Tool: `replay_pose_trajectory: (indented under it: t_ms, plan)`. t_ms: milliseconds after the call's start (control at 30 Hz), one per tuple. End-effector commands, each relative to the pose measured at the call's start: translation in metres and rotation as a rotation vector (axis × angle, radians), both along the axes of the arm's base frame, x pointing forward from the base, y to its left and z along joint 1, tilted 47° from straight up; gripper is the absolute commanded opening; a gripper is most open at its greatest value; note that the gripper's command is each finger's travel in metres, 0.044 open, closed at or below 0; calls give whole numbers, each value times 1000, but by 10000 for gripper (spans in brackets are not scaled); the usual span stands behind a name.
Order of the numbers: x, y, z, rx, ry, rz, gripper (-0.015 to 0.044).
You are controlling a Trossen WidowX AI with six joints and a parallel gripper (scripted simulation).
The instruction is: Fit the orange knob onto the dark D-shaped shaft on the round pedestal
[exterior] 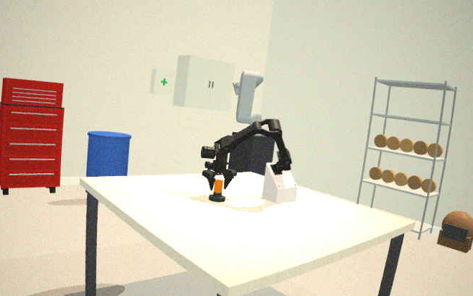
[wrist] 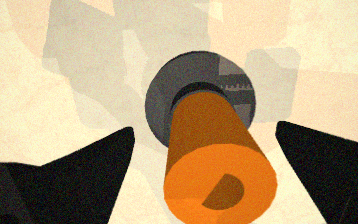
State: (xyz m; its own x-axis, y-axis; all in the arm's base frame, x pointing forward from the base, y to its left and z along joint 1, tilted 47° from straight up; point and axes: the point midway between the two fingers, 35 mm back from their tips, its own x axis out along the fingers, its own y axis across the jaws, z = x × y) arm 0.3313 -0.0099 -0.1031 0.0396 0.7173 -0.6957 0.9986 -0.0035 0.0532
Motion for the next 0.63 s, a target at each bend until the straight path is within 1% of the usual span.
replay_pose_trajectory:
  t_ms: [0, 100, 200, 267, 600]
  plan:
    - [0, 0, 0, 0, 0, 1, 440]
    - [1, -9, 8, -2, 0, 0, 440]
    - [0, -51, 46, -7, 0, -1, 440]
    - [-4, -68, 64, -5, 1, 0, 440]
    - [-1, -72, 65, -5, 0, 0, 440]
